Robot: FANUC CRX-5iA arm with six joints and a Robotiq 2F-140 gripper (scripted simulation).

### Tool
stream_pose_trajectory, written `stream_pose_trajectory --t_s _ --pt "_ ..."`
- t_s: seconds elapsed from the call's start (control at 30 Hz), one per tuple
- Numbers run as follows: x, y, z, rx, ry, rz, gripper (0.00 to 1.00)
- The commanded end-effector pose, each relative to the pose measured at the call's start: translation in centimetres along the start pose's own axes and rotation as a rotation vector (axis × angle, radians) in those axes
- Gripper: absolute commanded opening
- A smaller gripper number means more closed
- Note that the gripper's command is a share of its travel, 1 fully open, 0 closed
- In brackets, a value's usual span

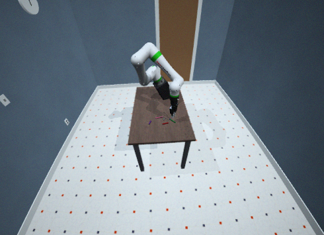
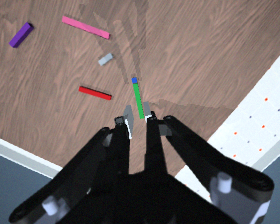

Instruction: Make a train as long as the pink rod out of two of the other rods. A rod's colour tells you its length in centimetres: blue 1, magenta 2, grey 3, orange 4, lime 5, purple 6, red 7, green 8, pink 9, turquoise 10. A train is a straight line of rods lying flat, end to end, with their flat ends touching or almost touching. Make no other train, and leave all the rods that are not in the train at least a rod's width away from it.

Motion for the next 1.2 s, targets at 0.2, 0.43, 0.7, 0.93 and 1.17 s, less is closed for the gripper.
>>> stream_pose_trajectory --t_s 0.2,0.43,0.7,0.93,1.17 --pt "0.0 2.3 0.0 0.000 0.000 0.000 0.15" --pt "0.0 2.3 0.0 0.000 0.000 0.000 1.00" --pt "0.0 2.3 0.0 0.000 0.000 0.000 1.00" --pt "0.0 2.3 0.0 0.000 0.000 0.000 1.00" --pt "0.0 2.7 0.0 0.000 0.000 0.000 1.00"
Point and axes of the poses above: the point where the finger pads meet when closed, its own y axis back along the fingers, its own z axis across the jaws, x = y × z, the point moved 10 cm from there along y, back along the fingers
